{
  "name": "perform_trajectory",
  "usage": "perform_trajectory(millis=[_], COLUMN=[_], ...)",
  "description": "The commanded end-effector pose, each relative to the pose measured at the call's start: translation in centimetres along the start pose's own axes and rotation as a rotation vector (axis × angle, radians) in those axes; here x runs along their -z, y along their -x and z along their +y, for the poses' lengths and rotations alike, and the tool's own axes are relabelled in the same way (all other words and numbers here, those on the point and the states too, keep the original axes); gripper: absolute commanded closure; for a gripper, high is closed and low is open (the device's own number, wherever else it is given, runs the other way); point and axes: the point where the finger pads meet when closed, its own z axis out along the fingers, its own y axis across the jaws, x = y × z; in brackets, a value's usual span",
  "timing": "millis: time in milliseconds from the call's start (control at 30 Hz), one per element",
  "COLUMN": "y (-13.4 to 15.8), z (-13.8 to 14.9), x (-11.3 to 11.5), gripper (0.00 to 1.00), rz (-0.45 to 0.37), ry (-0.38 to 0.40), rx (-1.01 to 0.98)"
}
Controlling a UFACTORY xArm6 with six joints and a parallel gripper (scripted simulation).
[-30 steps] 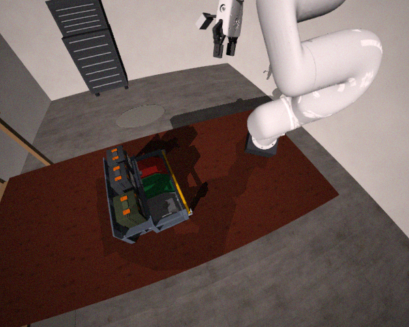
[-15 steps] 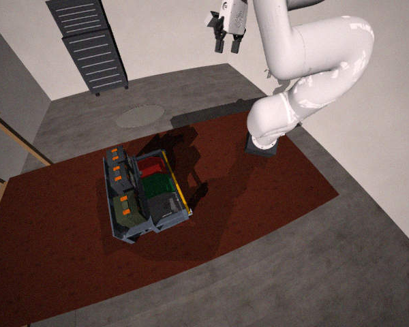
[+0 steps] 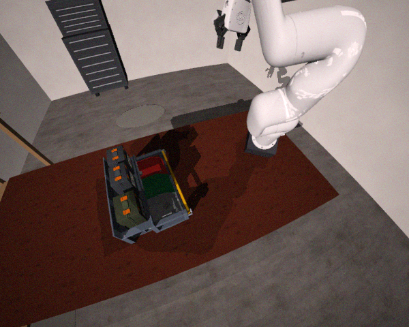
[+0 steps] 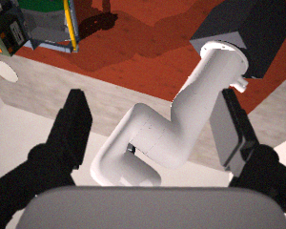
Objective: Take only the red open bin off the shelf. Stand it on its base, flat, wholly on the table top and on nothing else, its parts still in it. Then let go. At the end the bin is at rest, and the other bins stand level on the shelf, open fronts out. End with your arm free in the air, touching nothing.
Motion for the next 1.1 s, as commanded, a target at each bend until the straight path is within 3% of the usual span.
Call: perform_trajectory(millis=[0,333,500,900,1067], y=[-1.9,-1.9,-4.9,-4.9,-7.8], z=[2.4,2.4,6.2,6.2,10.0], x=[0.8,0.8,1.9,1.9,3.0], gripper=[0.0,0.0,0.0,0.0,0.0], rz=[0.008,0.008,0.023,0.023,0.038], ry=[-0.028,-0.028,-0.073,-0.073,-0.119], rx=[-0.159,-0.159,-0.411,-0.411,-0.662])
